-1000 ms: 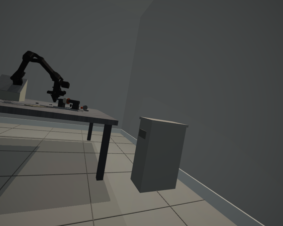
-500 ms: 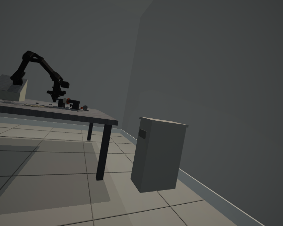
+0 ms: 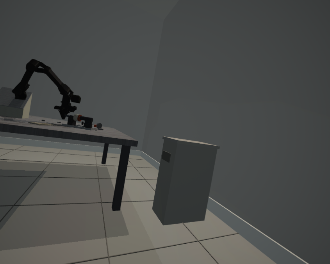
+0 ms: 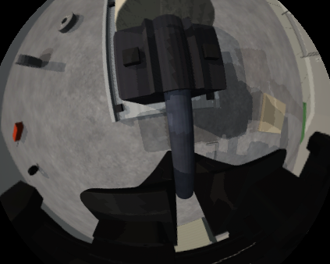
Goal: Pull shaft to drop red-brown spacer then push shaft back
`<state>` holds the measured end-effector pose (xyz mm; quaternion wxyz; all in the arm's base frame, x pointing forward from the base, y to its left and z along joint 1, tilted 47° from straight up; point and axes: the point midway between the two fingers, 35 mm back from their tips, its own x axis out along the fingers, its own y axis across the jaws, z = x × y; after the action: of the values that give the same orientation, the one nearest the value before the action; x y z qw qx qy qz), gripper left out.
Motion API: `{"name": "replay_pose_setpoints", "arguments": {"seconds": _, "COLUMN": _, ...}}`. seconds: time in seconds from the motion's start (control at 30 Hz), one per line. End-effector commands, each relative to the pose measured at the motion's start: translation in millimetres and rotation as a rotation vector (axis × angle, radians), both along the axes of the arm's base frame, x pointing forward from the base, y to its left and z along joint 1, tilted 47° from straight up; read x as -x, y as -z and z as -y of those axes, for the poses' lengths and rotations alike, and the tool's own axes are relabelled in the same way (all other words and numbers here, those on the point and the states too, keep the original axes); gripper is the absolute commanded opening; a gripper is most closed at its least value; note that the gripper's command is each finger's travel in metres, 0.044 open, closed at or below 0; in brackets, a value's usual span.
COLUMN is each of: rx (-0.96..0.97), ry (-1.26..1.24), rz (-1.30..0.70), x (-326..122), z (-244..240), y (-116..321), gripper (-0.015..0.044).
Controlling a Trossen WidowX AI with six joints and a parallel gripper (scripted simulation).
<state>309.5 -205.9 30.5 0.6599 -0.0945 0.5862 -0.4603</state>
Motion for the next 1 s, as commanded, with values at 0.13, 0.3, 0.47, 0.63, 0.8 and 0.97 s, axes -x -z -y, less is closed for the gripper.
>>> {"name": "replay_pose_setpoints", "arguments": {"seconds": 0.13, "rx": 0.001, "ry": 0.003, "rz": -0.001, "x": 1.9, "z": -0.6, "y": 0.4, "gripper": 0.0}}
{"name": "replay_pose_setpoints", "arguments": {"seconds": 0.3, "rx": 0.001, "ry": 0.003, "rz": -0.001, "x": 2.4, "z": -0.8, "y": 0.5, "gripper": 0.0}}
{"name": "replay_pose_setpoints", "arguments": {"seconds": 0.47, "rx": 0.001, "ry": 0.003, "rz": -0.001, "x": 2.9, "z": -1.1, "y": 0.7, "gripper": 0.0}}
{"name": "replay_pose_setpoints", "arguments": {"seconds": 0.63, "rx": 0.001, "ry": 0.003, "rz": -0.001, "x": 3.4, "z": -1.3, "y": 0.9, "gripper": 0.0}}
{"name": "replay_pose_setpoints", "arguments": {"seconds": 0.8, "rx": 0.001, "ry": 0.003, "rz": -0.001, "x": 3.9, "z": -1.5, "y": 1.0, "gripper": 0.0}}
{"name": "replay_pose_setpoints", "arguments": {"seconds": 0.97, "rx": 0.001, "ry": 0.003, "rz": -0.001, "x": 4.3, "z": -1.8, "y": 1.2, "gripper": 0.0}}
